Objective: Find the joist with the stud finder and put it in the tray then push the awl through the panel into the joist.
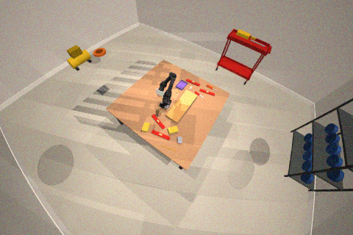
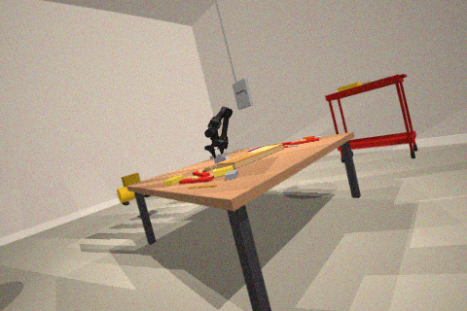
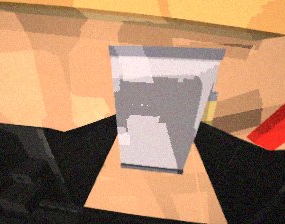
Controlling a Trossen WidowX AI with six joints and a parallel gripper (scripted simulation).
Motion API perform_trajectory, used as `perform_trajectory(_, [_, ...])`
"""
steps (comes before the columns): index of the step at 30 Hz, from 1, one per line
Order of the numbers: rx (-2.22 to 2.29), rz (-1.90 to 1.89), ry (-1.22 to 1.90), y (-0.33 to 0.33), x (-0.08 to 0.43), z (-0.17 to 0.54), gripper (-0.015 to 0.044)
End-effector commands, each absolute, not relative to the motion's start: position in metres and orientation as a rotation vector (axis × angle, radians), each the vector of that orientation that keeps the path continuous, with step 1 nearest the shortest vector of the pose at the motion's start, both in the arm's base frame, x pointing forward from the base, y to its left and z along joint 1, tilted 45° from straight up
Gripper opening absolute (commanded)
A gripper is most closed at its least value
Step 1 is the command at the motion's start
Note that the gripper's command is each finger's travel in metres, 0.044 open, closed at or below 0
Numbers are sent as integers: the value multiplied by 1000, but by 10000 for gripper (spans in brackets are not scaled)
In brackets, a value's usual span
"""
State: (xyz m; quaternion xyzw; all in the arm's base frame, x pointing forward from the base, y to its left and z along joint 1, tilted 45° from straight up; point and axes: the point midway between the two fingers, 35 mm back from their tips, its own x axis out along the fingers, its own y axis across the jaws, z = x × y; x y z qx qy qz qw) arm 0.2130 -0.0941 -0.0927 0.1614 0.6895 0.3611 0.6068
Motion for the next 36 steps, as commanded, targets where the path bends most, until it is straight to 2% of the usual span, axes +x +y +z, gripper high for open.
perform_trajectory(1, [362,831,1590,-100,215,-90,0])
perform_trajectory(13, [359,829,1590,-127,224,-117,0])
perform_trajectory(36, [307,776,1603,-125,223,-117,0])
